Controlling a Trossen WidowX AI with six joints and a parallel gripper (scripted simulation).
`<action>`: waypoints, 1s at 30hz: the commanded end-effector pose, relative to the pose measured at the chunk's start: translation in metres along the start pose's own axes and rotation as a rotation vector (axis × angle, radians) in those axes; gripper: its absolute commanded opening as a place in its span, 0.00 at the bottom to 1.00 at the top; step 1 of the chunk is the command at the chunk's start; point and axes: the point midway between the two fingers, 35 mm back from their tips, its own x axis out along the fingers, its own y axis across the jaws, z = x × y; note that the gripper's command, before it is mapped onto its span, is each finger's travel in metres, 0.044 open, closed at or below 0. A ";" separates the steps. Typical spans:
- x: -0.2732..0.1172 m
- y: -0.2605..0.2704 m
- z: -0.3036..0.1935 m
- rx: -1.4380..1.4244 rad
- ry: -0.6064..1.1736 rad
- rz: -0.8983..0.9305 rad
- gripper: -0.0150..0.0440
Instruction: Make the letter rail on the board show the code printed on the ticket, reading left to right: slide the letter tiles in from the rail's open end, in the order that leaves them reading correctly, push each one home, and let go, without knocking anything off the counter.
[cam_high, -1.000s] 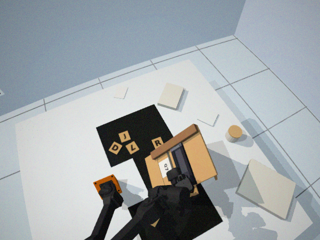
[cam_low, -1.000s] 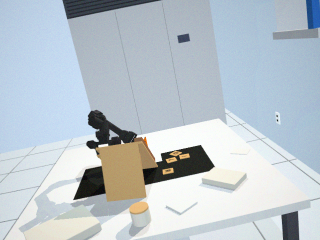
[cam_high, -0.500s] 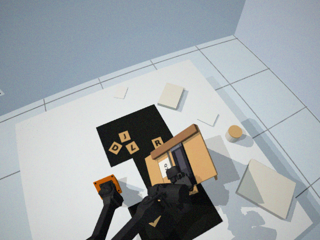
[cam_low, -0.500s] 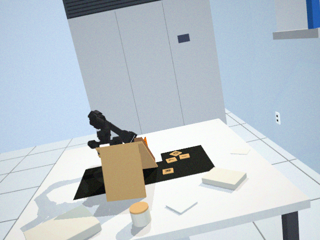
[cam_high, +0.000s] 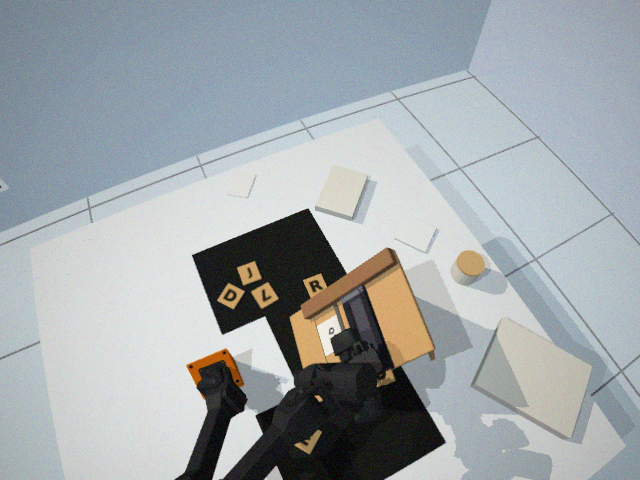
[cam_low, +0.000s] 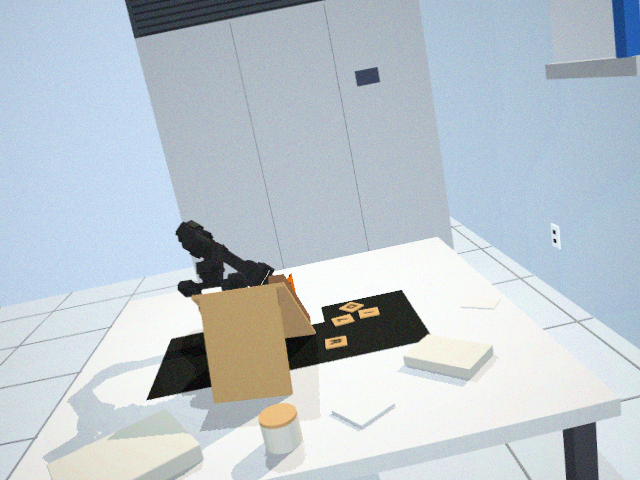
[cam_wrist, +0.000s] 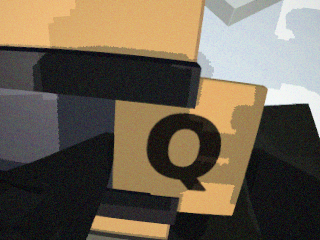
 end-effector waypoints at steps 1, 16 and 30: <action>0.001 0.001 -0.001 0.002 0.003 -0.006 0.25; 0.001 0.009 -0.001 0.002 0.004 -0.005 0.25; 0.001 0.016 -0.001 0.002 0.004 -0.005 0.25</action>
